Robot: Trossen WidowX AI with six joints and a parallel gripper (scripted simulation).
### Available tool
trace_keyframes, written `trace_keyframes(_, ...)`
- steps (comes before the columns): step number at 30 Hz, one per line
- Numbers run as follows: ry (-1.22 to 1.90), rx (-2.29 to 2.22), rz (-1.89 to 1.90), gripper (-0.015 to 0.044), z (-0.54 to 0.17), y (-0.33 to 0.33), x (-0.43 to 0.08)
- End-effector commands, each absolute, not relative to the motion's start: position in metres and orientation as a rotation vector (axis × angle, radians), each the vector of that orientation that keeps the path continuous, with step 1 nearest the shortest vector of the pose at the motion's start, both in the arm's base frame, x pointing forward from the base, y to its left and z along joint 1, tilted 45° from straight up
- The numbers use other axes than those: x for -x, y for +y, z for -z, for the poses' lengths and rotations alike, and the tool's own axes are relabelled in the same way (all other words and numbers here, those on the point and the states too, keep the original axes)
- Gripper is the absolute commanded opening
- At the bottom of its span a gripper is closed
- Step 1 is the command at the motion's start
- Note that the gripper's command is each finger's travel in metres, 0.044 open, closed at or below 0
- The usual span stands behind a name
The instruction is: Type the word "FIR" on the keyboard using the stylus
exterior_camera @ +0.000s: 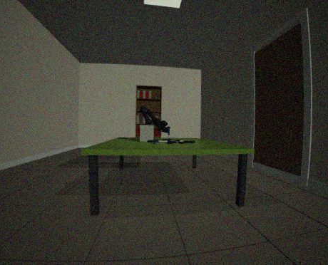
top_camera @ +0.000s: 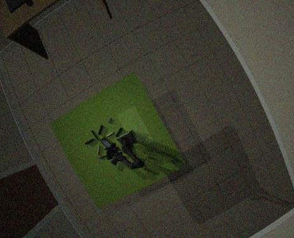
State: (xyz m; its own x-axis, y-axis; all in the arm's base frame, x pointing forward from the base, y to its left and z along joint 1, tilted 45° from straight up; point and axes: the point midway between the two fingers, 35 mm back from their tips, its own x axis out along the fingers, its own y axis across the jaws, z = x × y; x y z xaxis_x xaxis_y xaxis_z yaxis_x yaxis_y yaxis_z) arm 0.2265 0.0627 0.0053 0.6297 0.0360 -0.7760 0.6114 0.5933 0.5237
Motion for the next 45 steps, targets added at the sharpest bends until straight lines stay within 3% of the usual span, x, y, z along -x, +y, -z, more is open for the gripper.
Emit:
trace_keyframes(1, 0.845, -0.881, 0.384, 0.0000, 0.005, 0.053, -0.227)
trace_keyframes(16, 0.822, -0.877, 0.369, 0.0000, 0.027, 0.020, -0.227)
trace_keyframes(40, 0.823, -0.877, 0.369, 0.0000, 0.041, 0.034, -0.224)
trace_keyframes(43, 0.823, -0.877, 0.369, 0.0079, 0.040, 0.034, -0.223)
trace_keyframes(45, 0.823, -0.877, 0.369, 0.0081, 0.040, 0.034, -0.223)
